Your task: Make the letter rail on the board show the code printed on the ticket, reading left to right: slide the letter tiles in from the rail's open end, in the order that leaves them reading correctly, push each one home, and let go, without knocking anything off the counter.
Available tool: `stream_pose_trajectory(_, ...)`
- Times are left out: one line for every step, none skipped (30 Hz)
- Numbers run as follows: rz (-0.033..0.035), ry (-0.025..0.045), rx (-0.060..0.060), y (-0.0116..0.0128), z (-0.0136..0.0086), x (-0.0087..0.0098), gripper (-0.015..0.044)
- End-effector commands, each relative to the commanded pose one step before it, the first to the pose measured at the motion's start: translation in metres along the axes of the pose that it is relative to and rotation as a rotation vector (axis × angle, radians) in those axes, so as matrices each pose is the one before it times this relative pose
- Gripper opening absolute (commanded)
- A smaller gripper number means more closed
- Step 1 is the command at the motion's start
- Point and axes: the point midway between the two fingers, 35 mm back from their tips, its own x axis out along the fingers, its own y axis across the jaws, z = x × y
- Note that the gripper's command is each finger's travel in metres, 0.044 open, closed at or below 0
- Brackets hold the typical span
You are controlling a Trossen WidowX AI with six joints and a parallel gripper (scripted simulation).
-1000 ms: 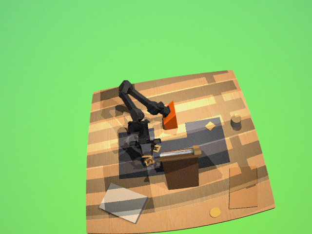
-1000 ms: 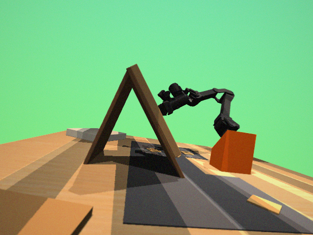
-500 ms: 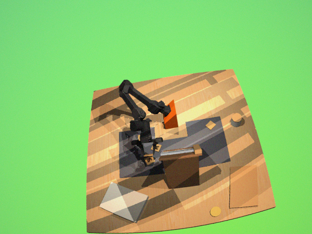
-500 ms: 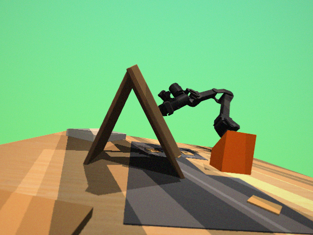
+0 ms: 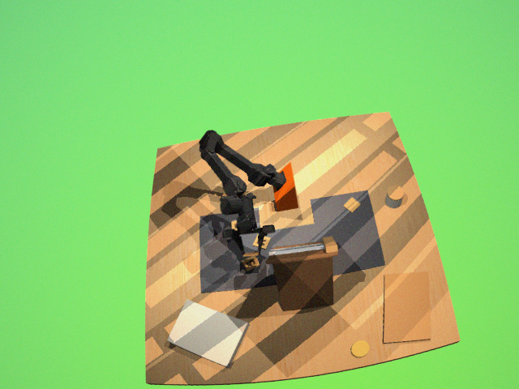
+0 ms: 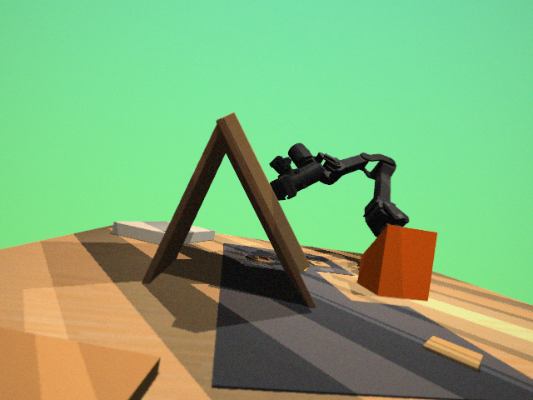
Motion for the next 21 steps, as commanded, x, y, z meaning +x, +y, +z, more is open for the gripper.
stream_pose_trajectory(-0.00052, 0.0048, 0.0028, 0.00313, -0.00172, 0.00013, 0.0)
stream_pose_trajectory(0.00002, 0.00001, 0.0, 0.0005, 0.00002, 0.0, 0.0)
stream_pose_trajectory(0.00002, 0.00001, 0.0, 0.0005, 0.00002, 0.0, 0.0)
stream_pose_trajectory(0.00002, 0.00001, 0.0, 0.0005, 0.00002, 0.0, 0.0)
stream_pose_trajectory(0.00002, 0.00001, 0.0, 0.0005, 0.00002, 0.0, 0.0)
stream_pose_trajectory(0.00002, 0.00001, 0.0, 0.0005, 0.00001, 0.0, 0.0)
stream_pose_trajectory(0.00002, 0.00001, 0.0, 0.0005, 0.00001, 0.0, 0.0)
stream_pose_trajectory(0.00002, 0.00001, 0.0, 0.0005, 0.00001, 0.0, 0.0)
stream_pose_trajectory(0.00002, 0.00001, 0.0, 0.0005, 0.00001, 0.0, 0.0)
stream_pose_trajectory(0.00002, 0.00001, 0.0, 0.0005, 0.00001, 0.0, 0.0)
stream_pose_trajectory(0.00002, 0.00001, 0.0, 0.0005, 0.00001, 0.0, 0.0)
stream_pose_trajectory(0.00002, 0.00001, 0.0, 0.0005, 0.00001, 0.0, 0.0)
stream_pose_trajectory(0.00002, 0.00001, 0.0, 0.0005, 0.0, 0.0, 0.0)
stream_pose_trajectory(0.00002, 0.00001, 0.0, 0.0005, 0.0, 0.0, 0.0)
stream_pose_trajectory(0.00002, 0.00001, 0.0, 0.0005, 0.0, 0.0, 0.0)
stream_pose_trajectory(0.00002, 0.00001, 0.0, 0.0005, 0.0, 0.0, 0.0)
stream_pose_trajectory(0.00002, 0.00001, 0.0, 0.0005, 0.0, 0.0, 0.0)
stream_pose_trajectory(0.00002, 0.00001, 0.0, 0.0005, 0.0, 0.0, 0.0)
stream_pose_trajectory(0.00002, 0.00001, 0.0, 0.0005, 0.0, 0.0, 0.0)
stream_pose_trajectory(0.00002, 0.00001, 0.0, 0.0005, 0.0, 0.0, 0.0)
stream_pose_trajectory(0.00002, 0.00001, 0.0, 0.0005, 0.0, 0.0, 0.0)
